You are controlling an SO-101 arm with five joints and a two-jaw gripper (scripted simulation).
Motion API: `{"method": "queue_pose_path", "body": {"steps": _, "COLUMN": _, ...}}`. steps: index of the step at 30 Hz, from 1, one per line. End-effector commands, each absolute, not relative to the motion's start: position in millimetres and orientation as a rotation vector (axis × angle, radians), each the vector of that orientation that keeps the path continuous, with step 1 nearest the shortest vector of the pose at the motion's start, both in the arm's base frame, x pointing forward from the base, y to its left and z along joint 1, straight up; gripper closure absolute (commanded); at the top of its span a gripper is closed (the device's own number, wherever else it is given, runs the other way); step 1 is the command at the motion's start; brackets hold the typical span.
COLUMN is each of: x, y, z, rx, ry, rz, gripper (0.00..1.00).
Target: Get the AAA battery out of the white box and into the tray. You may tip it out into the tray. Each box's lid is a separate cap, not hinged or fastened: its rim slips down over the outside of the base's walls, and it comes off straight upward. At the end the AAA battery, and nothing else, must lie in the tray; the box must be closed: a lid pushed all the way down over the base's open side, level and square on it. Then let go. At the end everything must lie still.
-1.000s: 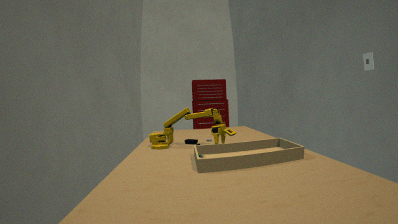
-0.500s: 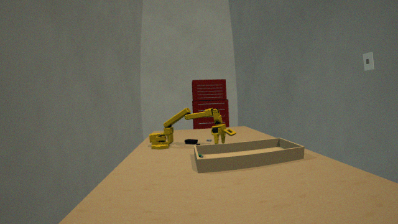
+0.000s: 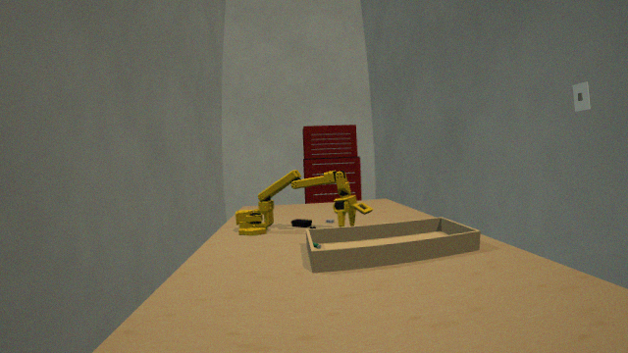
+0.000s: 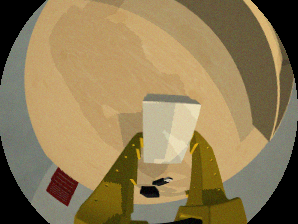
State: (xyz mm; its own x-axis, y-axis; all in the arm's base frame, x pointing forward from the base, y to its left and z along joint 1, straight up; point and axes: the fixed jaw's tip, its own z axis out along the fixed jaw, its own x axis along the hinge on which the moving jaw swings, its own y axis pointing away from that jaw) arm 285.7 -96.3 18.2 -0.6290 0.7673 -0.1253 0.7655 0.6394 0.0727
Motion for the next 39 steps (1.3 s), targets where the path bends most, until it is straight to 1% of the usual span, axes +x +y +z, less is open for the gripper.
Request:
{"method": "queue_pose_path", "body": {"steps": 1, "x": 291.0, "y": -100.2, "z": 29.3, "rx": 1.277, "ry": 2.654, "rz": 0.027, "gripper": 0.76}}
{"method": "queue_pose_path", "body": {"steps": 17, "x": 291.0, "y": -100.2, "z": 29.3, "rx": 1.277, "ry": 2.654, "rz": 0.027, "gripper": 0.73}}
{"method": "queue_pose_path", "body": {"steps": 30, "x": 291.0, "y": -100.3, "z": 29.6, "rx": 1.276, "ry": 2.653, "rz": 0.027, "gripper": 0.72}}
{"method": "queue_pose_path", "body": {"steps": 39, "x": 290.9, "y": -100.7, "z": 37.3, "rx": 1.267, "ry": 2.642, "rz": 0.028, "gripper": 0.72}}
